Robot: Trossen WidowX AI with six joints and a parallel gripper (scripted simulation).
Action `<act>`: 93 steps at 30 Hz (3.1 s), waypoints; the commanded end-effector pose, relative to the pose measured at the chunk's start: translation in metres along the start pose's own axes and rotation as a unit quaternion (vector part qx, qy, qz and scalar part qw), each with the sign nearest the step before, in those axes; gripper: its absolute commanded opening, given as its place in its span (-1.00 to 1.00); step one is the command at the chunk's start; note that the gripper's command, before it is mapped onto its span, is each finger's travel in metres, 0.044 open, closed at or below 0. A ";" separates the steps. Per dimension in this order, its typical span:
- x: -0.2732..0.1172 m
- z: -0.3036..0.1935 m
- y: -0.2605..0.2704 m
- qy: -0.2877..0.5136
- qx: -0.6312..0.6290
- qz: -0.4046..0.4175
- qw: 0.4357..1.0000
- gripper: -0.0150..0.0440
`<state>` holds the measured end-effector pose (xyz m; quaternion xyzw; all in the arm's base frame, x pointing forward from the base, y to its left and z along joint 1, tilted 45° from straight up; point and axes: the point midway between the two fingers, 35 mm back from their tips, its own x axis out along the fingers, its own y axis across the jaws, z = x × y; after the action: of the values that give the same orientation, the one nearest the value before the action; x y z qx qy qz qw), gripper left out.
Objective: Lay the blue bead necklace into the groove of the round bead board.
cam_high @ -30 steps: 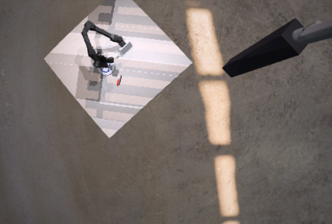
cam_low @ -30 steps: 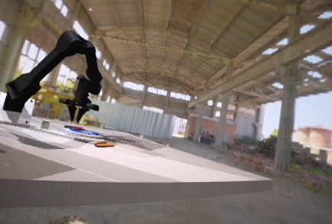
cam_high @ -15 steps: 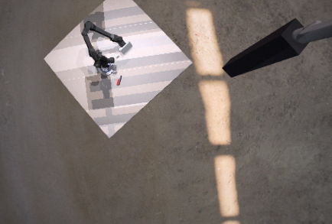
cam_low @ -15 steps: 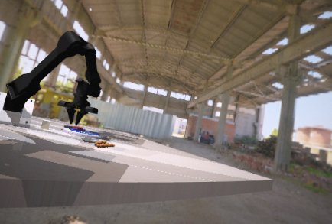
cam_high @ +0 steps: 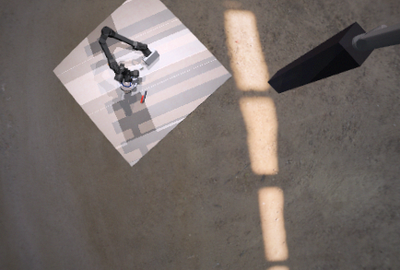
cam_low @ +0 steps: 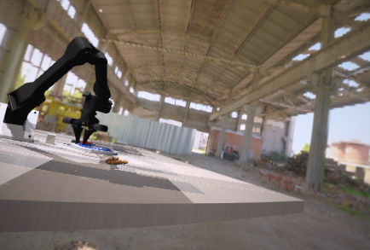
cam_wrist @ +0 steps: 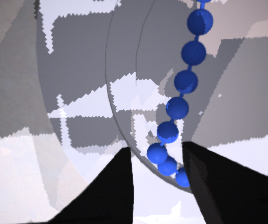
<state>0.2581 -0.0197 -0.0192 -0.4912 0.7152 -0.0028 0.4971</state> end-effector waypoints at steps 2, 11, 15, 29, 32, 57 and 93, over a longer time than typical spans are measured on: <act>0.000 0.000 0.000 0.000 0.000 0.000 1.000 -0.26; 0.000 0.000 0.000 0.000 0.000 0.000 1.000 -0.49; 0.000 0.000 0.000 0.000 0.000 0.000 1.000 -0.49; 0.000 0.000 0.000 0.000 0.000 0.000 1.000 -0.49; 0.000 0.000 0.000 0.000 0.000 0.000 1.000 -0.49; -0.007 -0.002 0.003 0.000 -0.004 -0.002 1.000 -0.49; -0.007 -0.002 0.003 0.000 -0.004 -0.002 1.000 1.00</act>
<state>0.2548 -0.0151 -0.0153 -0.4974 0.7136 -0.0003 0.4933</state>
